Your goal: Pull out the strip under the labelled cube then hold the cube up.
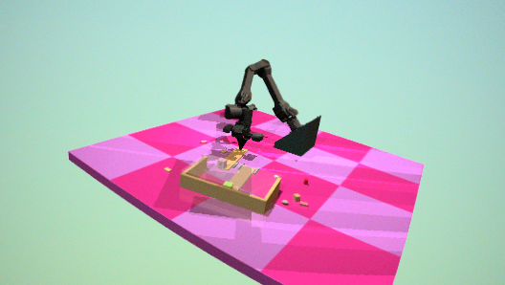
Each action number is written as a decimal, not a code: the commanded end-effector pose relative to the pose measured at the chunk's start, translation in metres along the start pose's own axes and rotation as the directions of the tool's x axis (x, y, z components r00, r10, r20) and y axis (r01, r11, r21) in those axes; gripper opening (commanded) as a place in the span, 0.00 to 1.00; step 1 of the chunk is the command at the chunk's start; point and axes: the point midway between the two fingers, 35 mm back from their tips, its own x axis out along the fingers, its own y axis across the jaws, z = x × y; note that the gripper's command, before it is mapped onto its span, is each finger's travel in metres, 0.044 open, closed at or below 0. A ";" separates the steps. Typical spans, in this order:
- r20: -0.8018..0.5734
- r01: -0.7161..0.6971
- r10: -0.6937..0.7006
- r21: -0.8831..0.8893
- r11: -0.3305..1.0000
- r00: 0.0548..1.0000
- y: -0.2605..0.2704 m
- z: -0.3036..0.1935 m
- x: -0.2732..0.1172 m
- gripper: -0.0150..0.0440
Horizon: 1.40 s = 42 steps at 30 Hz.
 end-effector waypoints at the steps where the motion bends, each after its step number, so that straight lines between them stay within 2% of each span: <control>1: -0.030 -0.008 0.008 -0.010 1.000 1.000 0.003 -0.009 0.005 0.25; 8: -0.030 -0.008 0.008 -0.010 1.000 1.000 0.003 -0.009 0.005 0.25; 9: -0.002 -0.001 0.001 0.000 1.000 1.000 0.000 0.000 -0.002 0.25; 13: -0.027 -0.011 0.011 -0.009 1.000 1.000 0.000 0.003 -0.039 0.25; 18: -0.029 -0.011 0.010 -0.010 1.000 1.000 0.000 0.002 -0.041 0.25; 35: -0.026 -0.011 0.011 0.009 1.000 1.000 0.006 0.065 -0.043 1.00; 42: -0.025 -0.011 0.012 0.010 1.000 1.000 0.008 0.090 -0.045 1.00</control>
